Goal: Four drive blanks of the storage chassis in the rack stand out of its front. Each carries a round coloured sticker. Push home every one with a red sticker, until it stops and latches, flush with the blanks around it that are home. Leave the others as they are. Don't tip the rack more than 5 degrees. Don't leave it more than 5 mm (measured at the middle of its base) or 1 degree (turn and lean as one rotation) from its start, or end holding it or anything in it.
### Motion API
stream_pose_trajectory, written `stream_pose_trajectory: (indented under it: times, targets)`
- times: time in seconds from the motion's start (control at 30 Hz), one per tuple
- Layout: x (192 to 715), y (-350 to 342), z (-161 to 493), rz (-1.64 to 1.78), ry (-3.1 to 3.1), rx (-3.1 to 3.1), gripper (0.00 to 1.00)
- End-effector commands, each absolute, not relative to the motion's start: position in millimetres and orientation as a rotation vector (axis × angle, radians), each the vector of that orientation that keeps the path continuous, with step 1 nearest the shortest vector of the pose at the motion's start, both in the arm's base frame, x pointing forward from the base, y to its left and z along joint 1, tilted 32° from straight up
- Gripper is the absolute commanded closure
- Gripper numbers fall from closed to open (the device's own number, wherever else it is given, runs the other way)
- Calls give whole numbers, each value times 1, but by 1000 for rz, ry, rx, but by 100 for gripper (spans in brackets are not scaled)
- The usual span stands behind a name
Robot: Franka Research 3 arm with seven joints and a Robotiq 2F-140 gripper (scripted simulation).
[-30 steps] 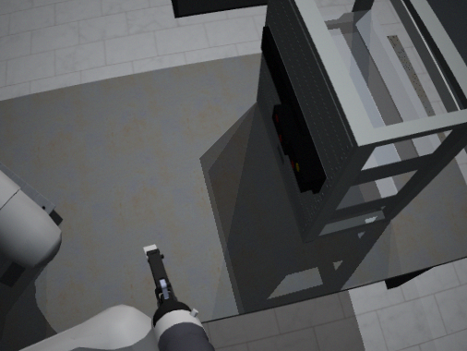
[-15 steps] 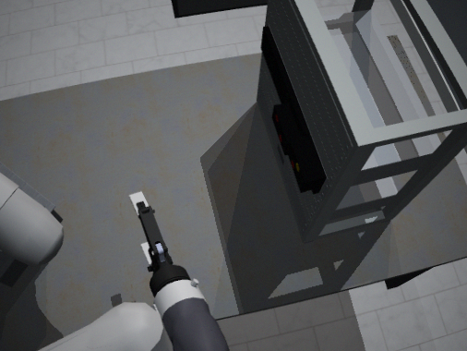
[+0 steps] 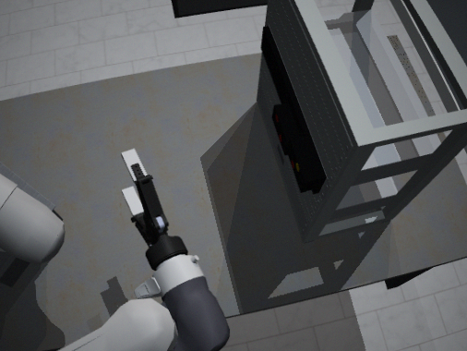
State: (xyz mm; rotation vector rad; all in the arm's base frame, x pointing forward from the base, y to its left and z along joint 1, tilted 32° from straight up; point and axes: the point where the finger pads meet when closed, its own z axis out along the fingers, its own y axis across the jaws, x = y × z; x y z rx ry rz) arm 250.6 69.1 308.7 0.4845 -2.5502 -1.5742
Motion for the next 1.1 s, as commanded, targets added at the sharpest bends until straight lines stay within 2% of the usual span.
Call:
stream_pose_trajectory:
  times: [0.0,0.6,1.07]
  targets:
    - [247,89,329,-1669,-2447,389,0]
    - [230,139,412,-1992,-1911,226,0]
    - [248,148,483,-2144,-1399,8,0]
